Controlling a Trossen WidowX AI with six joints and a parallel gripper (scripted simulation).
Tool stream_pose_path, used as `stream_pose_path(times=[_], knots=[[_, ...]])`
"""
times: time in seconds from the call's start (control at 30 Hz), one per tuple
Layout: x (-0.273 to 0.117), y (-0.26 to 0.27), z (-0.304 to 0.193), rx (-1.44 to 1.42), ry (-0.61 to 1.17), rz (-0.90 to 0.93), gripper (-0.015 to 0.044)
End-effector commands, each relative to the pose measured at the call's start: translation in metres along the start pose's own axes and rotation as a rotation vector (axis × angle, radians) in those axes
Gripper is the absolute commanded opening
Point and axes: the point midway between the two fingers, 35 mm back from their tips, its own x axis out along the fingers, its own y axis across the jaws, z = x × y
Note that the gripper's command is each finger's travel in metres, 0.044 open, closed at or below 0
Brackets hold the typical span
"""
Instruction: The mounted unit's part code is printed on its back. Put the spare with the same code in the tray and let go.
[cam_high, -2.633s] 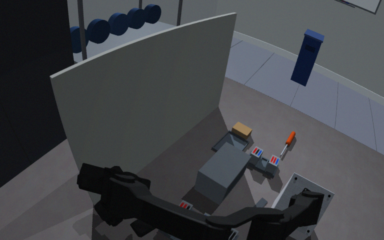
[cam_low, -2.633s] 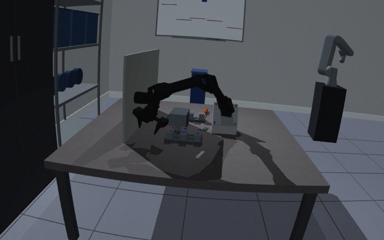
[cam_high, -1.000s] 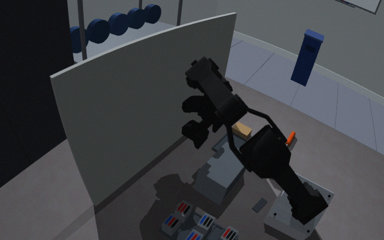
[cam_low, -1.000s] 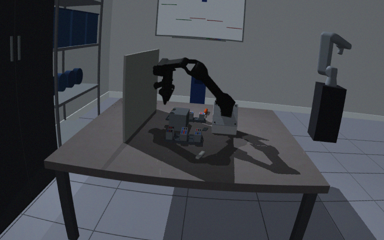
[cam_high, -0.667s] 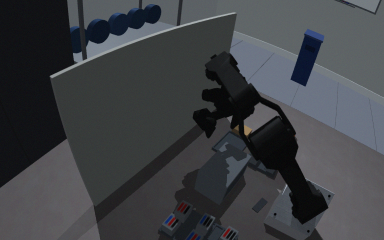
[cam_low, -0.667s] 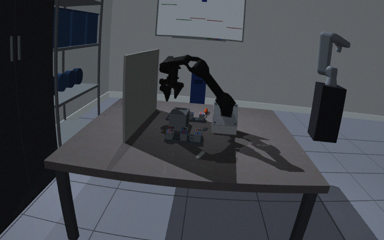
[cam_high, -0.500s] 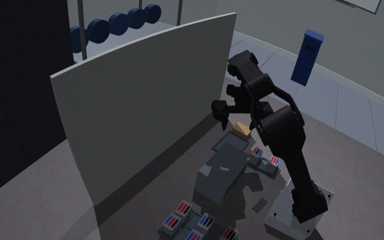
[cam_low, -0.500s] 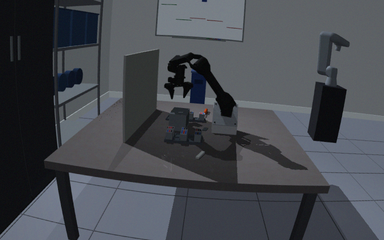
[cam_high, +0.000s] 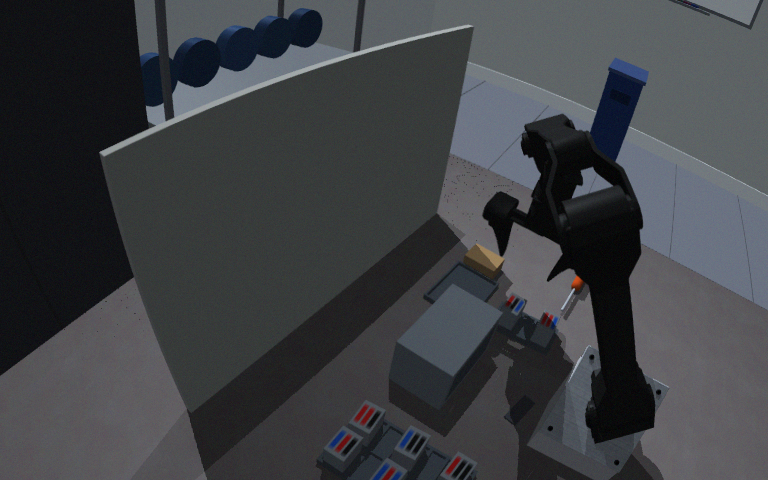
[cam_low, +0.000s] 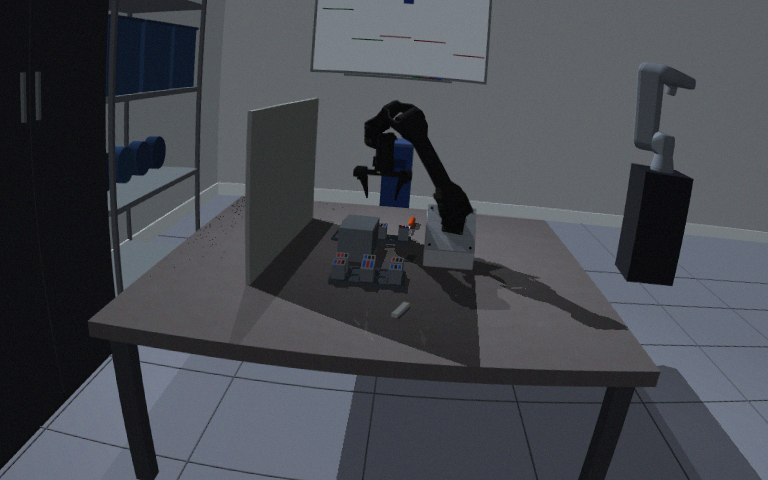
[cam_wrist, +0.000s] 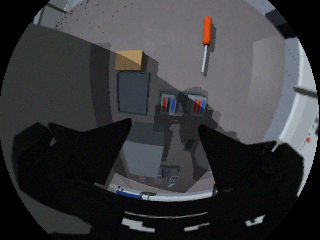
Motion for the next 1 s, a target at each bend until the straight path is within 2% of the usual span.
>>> stream_pose_path(times=[0.0, 0.13, 0.17, 0.97], knots=[[0.006, -0.004, 0.000, 0.024, 0.005, -0.010, 0.0414], [0.035, -0.004, 0.001, 0.024, 0.006, -0.009, 0.0309], [0.042, -0.005, 0.001, 0.023, 0.006, -0.009, 0.0300], [0.060, -0.004, 0.002, 0.023, 0.006, -0.009, 0.0300]])
